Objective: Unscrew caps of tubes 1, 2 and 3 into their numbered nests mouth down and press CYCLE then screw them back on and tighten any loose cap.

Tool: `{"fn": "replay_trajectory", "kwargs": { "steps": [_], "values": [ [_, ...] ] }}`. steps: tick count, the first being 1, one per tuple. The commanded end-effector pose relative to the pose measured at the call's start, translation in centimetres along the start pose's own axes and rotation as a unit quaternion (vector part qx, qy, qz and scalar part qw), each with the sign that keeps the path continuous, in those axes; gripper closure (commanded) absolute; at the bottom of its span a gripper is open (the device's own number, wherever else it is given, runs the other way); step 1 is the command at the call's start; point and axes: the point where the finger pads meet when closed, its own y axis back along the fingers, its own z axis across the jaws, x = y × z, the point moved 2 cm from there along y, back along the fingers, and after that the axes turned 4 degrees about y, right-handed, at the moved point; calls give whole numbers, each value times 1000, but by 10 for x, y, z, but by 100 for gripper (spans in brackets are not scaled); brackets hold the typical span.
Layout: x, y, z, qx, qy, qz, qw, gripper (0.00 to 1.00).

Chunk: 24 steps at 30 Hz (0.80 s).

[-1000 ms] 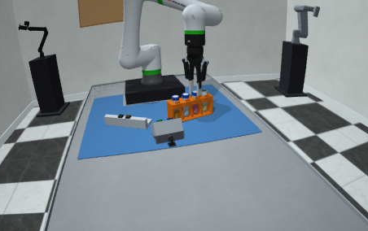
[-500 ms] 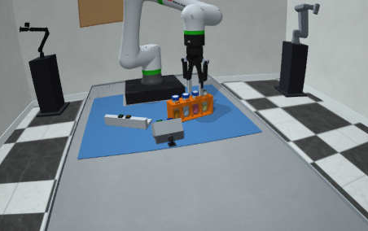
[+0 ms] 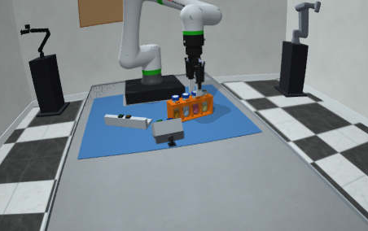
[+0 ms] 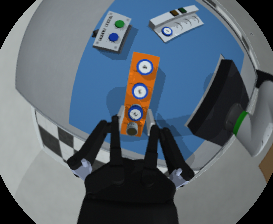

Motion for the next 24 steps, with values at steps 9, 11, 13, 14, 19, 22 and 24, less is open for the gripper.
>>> {"fn": "replay_trajectory", "kwargs": {
  "steps": [9,11,13,14,19,22,24],
  "values": [
    [-1,0,0,4,-283,10,959,65],
    [-1,0,0,4,-283,10,959,65],
    [-1,0,0,4,-283,10,959,65],
    [-1,0,0,4,-283,10,959,65],
    [-1,0,0,4,-283,10,959,100],
    [-1,0,0,4,-283,10,959,100],
    [-1,0,0,4,-283,10,959,100]
  ]
}}
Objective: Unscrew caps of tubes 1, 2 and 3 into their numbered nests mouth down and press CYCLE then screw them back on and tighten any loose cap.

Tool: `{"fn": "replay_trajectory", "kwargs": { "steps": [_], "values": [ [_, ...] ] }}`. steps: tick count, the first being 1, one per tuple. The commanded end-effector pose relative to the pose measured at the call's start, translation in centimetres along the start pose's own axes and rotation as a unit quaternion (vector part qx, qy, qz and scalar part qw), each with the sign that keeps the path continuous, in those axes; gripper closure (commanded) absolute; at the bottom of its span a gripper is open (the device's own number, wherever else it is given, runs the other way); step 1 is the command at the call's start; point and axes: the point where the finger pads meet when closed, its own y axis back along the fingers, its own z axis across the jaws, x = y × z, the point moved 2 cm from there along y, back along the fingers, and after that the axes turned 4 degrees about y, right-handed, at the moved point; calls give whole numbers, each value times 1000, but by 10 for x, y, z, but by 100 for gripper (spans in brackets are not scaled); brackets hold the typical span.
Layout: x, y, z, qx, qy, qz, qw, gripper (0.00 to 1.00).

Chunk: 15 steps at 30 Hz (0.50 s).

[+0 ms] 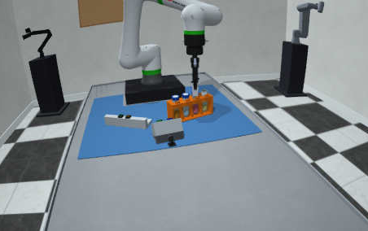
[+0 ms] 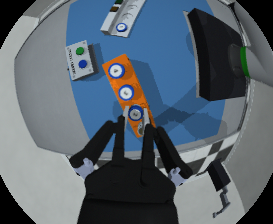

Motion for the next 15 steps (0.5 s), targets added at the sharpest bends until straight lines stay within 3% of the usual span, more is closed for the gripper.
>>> {"fn": "replay_trajectory", "kwargs": {
  "steps": [1,8,15],
  "values": [
    [0,0,0,0,0,0,1000,100],
    [0,0,0,0,0,0,1000,100],
    [0,0,0,0,174,0,985,100]
  ]
}}
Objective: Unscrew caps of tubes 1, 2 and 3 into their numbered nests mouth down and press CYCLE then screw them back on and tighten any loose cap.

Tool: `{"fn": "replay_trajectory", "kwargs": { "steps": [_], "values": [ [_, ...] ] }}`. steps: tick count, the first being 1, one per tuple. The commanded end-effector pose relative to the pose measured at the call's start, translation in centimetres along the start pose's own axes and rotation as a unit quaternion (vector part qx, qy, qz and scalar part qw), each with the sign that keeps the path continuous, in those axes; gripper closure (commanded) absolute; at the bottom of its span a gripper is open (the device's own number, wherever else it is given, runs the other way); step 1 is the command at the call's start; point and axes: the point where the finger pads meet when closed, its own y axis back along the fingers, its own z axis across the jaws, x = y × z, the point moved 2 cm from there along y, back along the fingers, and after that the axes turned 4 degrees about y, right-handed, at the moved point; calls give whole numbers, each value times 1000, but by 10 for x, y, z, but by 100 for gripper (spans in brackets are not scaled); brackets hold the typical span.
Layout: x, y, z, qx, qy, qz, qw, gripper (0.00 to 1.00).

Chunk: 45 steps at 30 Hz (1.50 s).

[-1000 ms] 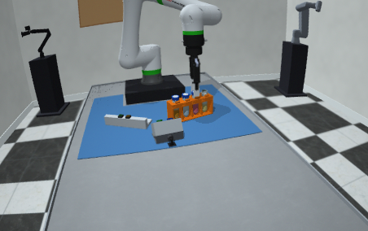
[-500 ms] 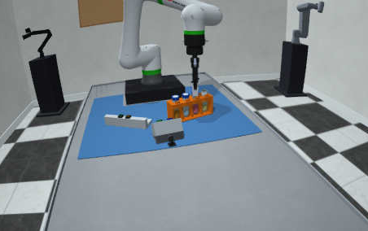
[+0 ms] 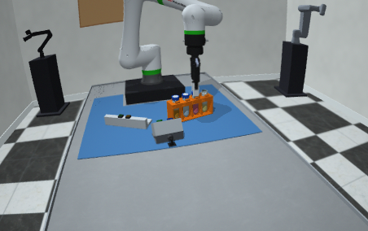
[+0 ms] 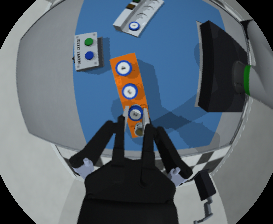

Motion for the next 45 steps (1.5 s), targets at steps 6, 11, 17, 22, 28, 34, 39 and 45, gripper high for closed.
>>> {"fn": "replay_trajectory", "kwargs": {
  "steps": [6,11,17,22,28,34,39,45],
  "values": [
    [0,0,0,-1,244,-3,970,100],
    [0,0,0,-1,316,-3,949,100],
    [0,0,0,0,431,-3,902,100],
    [0,0,0,0,431,-3,902,100],
    [0,0,0,0,431,-3,902,65],
    [0,0,0,0,431,-3,902,65],
    [0,0,0,-1,315,-3,949,65],
    [0,0,0,-1,197,-3,980,65]
  ]
}}
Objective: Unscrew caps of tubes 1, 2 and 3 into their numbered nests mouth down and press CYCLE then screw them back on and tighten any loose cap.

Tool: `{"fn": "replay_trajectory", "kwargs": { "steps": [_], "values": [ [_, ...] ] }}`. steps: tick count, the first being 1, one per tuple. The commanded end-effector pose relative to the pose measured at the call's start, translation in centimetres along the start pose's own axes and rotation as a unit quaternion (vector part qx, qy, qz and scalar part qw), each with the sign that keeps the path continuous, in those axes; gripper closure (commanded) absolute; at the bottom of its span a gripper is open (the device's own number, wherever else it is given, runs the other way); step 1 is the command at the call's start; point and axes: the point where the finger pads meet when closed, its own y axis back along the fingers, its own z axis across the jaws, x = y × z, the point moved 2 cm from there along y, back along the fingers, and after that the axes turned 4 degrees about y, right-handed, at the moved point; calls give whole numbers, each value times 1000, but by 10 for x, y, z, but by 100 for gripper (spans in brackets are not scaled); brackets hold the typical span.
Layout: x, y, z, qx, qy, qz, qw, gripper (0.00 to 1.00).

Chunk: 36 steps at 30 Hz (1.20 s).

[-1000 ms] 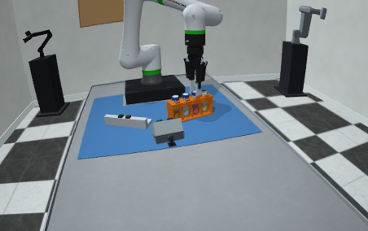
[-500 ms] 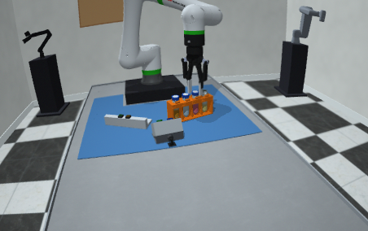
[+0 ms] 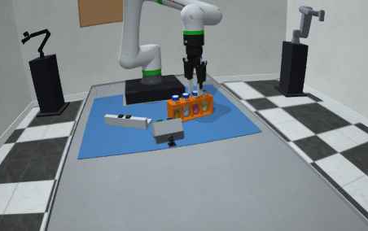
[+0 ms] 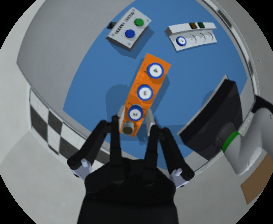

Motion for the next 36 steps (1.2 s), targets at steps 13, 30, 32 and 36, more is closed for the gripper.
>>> {"fn": "replay_trajectory", "kwargs": {
  "steps": [13,30,32,36],
  "values": [
    [0,0,0,1,-261,8,965,65],
    [0,0,0,1,-237,8,971,100],
    [0,0,0,1,-237,8,971,100],
    [0,0,0,0,-139,8,990,100]
  ]
}}
